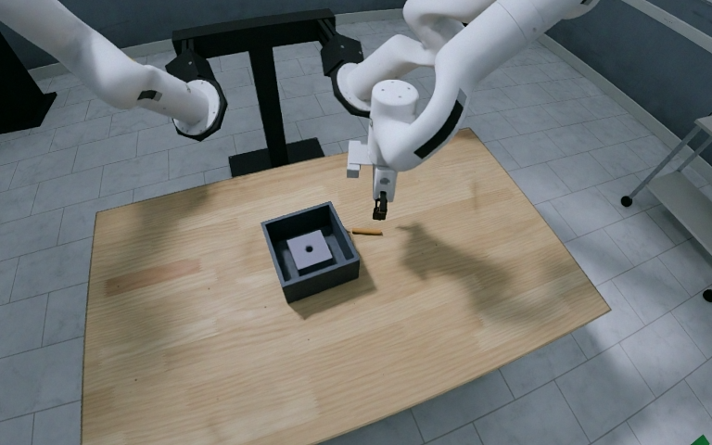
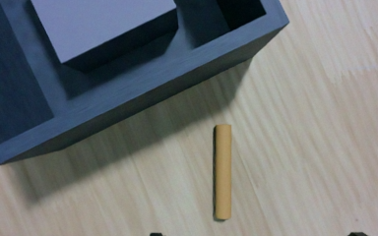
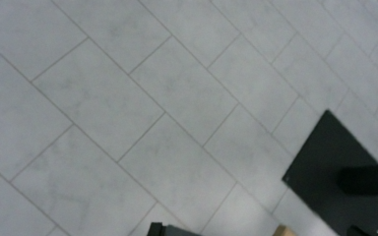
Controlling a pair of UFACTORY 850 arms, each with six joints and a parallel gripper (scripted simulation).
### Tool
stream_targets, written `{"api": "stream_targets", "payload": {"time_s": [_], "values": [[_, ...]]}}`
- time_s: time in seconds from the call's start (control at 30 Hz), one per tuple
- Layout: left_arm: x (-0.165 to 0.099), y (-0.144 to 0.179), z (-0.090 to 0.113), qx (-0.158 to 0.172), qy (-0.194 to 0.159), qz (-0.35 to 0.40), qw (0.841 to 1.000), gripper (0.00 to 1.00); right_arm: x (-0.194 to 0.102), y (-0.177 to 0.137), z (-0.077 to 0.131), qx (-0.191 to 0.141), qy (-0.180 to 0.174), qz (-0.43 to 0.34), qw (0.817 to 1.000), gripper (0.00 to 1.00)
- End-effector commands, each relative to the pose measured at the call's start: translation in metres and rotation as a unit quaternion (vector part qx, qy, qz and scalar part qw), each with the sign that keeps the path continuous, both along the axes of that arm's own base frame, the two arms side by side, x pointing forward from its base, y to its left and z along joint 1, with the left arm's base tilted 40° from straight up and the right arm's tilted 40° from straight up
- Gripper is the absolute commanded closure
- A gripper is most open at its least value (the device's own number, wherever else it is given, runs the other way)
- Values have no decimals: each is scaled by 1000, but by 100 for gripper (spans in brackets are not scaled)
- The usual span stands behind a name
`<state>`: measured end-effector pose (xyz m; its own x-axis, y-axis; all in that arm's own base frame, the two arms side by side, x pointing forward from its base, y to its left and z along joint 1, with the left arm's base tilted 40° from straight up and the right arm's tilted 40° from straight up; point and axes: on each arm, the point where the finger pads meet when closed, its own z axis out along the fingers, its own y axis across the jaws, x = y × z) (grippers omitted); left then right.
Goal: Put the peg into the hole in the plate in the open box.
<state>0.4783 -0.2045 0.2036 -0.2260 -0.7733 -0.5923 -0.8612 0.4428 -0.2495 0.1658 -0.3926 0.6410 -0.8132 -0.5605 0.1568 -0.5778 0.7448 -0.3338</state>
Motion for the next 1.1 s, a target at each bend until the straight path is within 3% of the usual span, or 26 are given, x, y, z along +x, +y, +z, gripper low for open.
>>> {"api": "stream_targets", "payload": {"time_s": [0.0,0.33,0.4,0.83,1.07], "values": [[0,-1,1,0,0,0,1000,0,-27,2,2,-7,15,35,999,0],[0,-1,1,0,0,0,1000,0,-84,14,1,-19,61,108,992,0],[0,-1,1,0,0,0,1000,0,-84,14,1,-19,61,108,992,0],[0,-1,1,0,0,0,1000,0,-150,40,-3,-30,126,205,970,0],[0,-1,1,0,0,0,1000,0,-170,51,-5,-32,148,236,960,0]]}}
